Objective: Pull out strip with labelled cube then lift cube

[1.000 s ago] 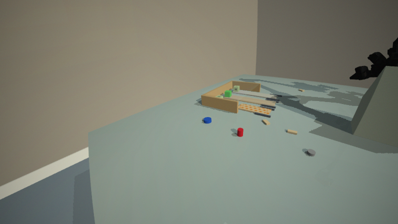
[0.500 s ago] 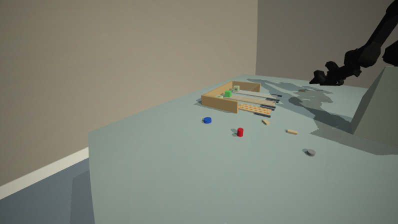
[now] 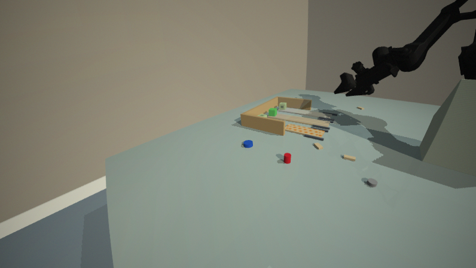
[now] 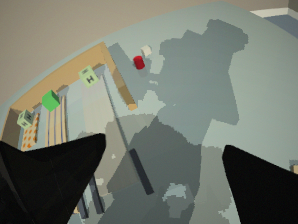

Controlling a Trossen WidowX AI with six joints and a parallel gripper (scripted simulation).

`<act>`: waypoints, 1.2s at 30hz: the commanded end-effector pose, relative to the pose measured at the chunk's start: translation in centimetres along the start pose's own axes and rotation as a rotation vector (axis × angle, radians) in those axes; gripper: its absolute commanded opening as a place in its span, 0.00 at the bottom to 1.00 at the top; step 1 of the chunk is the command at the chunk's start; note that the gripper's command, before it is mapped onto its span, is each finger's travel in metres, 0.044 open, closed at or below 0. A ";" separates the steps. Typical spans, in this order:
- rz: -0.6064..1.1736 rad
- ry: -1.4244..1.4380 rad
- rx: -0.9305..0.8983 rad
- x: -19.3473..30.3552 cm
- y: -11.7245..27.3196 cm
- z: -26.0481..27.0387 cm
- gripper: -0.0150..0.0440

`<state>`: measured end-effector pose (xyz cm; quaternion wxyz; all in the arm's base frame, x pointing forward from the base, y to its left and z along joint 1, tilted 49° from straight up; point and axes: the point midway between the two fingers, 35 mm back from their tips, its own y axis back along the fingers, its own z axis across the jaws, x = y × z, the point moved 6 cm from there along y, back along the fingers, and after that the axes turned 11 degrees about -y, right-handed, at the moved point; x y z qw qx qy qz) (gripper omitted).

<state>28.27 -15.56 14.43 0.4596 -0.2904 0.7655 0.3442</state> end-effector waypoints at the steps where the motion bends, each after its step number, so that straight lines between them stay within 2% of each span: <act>1: 0.042 0.074 -0.044 1.0 1.5 5.6 0.93; 8: 0.049 0.230 -0.097 2.6 5.8 12.9 0.93; 14: 0.005 0.377 -0.121 4.3 10.7 17.2 0.93; 23: -0.004 0.393 -0.123 4.5 11.3 17.6 0.93; 26: 0.045 0.414 -0.103 4.1 10.0 18.1 0.80; 36: 0.406 0.521 0.031 1.1 1.5 17.8 0.35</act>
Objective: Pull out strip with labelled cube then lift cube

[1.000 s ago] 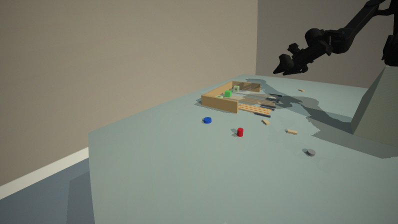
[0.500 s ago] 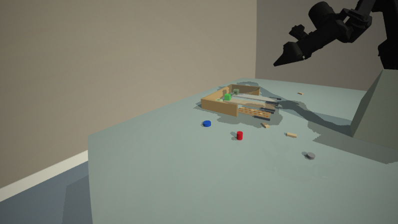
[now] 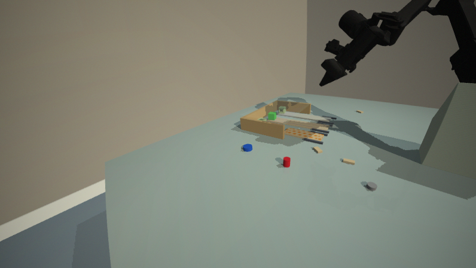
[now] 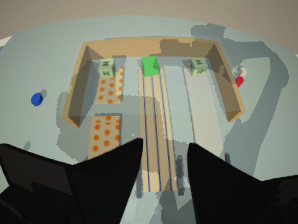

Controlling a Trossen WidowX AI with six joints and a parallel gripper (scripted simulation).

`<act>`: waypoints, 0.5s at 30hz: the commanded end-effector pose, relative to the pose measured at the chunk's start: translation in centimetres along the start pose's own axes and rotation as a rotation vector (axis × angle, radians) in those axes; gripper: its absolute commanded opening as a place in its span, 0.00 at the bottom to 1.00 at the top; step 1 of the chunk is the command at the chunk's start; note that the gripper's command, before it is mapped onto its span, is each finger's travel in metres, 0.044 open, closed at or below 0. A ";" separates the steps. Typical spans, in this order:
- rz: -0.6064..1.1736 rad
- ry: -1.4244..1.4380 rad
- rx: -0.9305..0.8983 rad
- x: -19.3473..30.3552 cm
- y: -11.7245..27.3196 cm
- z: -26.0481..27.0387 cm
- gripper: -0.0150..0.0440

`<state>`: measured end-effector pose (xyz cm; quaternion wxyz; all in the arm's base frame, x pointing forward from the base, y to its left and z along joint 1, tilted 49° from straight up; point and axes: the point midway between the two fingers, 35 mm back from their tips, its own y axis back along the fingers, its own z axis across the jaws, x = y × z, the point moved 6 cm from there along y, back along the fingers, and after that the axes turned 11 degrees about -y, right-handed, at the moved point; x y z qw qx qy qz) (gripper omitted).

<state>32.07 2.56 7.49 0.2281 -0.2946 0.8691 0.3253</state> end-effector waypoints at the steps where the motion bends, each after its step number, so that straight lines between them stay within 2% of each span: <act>1: 0.258 0.054 0.027 -1.8 -4.9 -2.2 0.31; 3: 0.338 0.066 0.034 -2.3 -6.2 -3.4 0.25; 15: 0.652 0.105 0.052 -2.9 -10.0 -9.2 0.25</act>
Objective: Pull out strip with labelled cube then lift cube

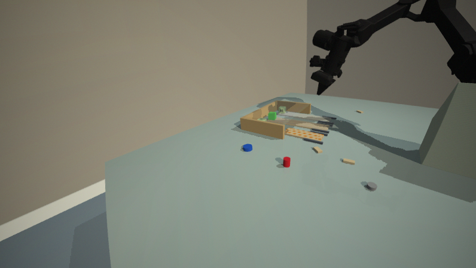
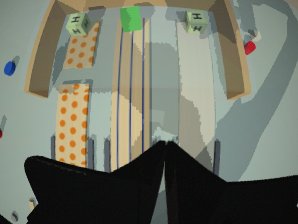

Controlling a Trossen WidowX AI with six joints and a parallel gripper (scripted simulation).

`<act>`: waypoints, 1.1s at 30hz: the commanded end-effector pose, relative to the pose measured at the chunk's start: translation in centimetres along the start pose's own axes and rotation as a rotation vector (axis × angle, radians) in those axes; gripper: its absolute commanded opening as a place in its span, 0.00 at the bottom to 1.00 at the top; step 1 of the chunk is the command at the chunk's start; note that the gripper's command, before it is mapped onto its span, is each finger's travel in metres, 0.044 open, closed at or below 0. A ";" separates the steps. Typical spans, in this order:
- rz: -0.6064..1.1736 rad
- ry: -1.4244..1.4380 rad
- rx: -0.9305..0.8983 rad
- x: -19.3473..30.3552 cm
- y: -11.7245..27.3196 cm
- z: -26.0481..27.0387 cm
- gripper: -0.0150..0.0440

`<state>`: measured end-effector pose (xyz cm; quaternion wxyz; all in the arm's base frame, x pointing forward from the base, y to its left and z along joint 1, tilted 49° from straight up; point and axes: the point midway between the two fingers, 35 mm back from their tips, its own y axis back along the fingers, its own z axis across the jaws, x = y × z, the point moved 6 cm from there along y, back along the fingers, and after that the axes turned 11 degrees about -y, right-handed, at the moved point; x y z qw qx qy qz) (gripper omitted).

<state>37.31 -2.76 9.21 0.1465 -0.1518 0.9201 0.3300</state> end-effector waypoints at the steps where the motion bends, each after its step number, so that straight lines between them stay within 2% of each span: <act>1: 0.338 0.044 0.006 -1.0 -4.2 -5.7 0.25; 6: 0.392 0.051 0.007 -1.7 -4.9 -6.6 0.25; 20: 0.392 0.051 0.007 -1.6 -4.9 -6.5 0.25; 33: 0.392 0.050 0.006 -1.0 -6.8 -6.5 0.25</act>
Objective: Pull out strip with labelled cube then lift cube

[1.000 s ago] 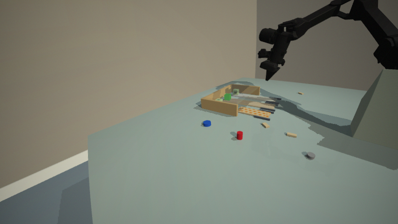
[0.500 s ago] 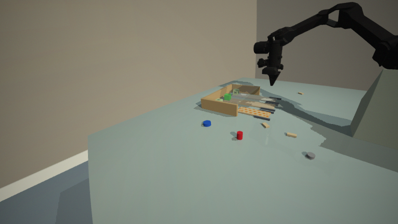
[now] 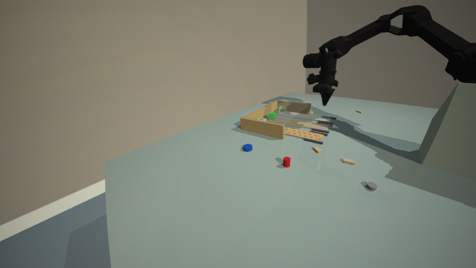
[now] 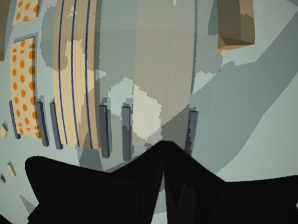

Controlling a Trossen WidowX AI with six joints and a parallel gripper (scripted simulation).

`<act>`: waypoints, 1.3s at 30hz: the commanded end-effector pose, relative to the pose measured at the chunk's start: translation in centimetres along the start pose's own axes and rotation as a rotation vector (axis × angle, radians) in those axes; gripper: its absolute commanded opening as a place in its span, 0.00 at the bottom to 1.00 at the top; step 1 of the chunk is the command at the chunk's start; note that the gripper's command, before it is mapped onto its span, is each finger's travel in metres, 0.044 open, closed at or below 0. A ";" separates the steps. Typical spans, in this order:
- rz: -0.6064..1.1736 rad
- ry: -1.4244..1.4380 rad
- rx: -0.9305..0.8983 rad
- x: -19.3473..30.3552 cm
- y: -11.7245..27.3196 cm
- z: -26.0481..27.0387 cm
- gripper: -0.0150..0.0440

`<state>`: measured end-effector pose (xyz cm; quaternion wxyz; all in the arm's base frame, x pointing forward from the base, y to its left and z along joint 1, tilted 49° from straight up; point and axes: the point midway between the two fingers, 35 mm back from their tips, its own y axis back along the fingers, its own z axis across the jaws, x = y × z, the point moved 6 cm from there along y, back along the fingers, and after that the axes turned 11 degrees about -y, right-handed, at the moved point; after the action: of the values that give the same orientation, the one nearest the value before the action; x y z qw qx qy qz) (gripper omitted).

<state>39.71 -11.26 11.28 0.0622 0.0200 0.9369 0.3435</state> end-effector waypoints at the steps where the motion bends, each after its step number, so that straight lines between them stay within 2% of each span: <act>1: 0.009 0.008 -0.004 0.1 -1.1 0.2 0.25; 30: 0.009 0.009 0.000 0.5 -5.8 0.4 0.25; 39: 0.009 0.009 0.000 0.5 -5.9 0.4 0.25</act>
<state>39.29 -15.39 7.34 0.0586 0.0228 0.9376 0.3419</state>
